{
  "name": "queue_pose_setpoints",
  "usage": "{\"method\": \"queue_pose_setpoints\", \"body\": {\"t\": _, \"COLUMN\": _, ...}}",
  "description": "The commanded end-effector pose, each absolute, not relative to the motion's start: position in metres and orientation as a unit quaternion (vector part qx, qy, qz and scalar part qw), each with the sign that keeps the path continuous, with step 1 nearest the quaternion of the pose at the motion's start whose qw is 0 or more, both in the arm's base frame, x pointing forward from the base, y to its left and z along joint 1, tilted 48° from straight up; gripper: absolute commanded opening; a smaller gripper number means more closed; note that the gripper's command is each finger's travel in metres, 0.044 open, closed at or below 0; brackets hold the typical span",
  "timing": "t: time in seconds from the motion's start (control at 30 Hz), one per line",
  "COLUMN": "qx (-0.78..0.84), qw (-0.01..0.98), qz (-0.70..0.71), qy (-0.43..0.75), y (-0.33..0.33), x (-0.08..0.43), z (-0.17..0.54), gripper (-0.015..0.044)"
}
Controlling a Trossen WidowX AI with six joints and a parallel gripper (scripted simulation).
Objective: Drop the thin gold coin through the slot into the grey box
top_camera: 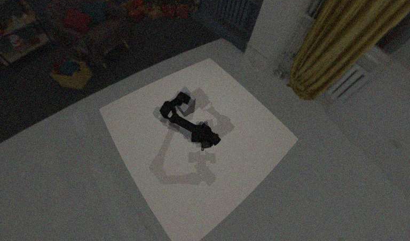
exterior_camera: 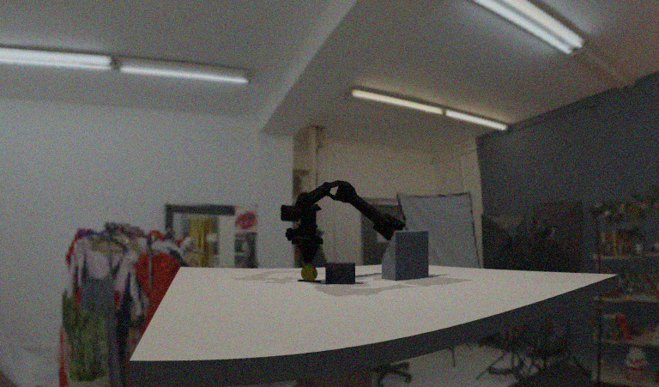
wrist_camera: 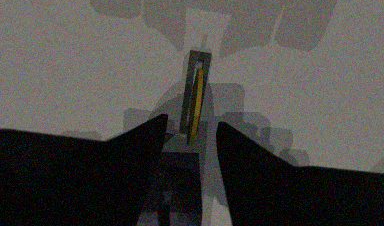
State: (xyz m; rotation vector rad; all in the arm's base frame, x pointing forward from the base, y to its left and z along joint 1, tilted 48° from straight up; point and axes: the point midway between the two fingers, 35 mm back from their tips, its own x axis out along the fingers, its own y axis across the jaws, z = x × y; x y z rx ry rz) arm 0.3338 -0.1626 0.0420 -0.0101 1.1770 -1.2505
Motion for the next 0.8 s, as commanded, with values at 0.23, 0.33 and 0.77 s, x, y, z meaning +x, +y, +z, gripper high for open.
{"method": "queue_pose_setpoints", "body": {"t": 0.23, "qx": -0.008, "qw": 0.650, "qz": -0.552, "qy": 0.522, "y": -0.177, "x": 0.329, "z": 0.028, "gripper": 0.0161}}
{"method": "queue_pose_setpoints", "body": {"t": 0.33, "qx": -0.008, "qw": 0.650, "qz": -0.552, "qy": 0.522, "y": -0.181, "x": 0.328, "z": 0.025, "gripper": 0.0161}}
{"method": "queue_pose_setpoints", "body": {"t": 0.77, "qx": -0.009, "qw": 0.650, "qz": -0.552, "qy": 0.522, "y": -0.196, "x": 0.324, "z": 0.011, "gripper": 0.0161}}
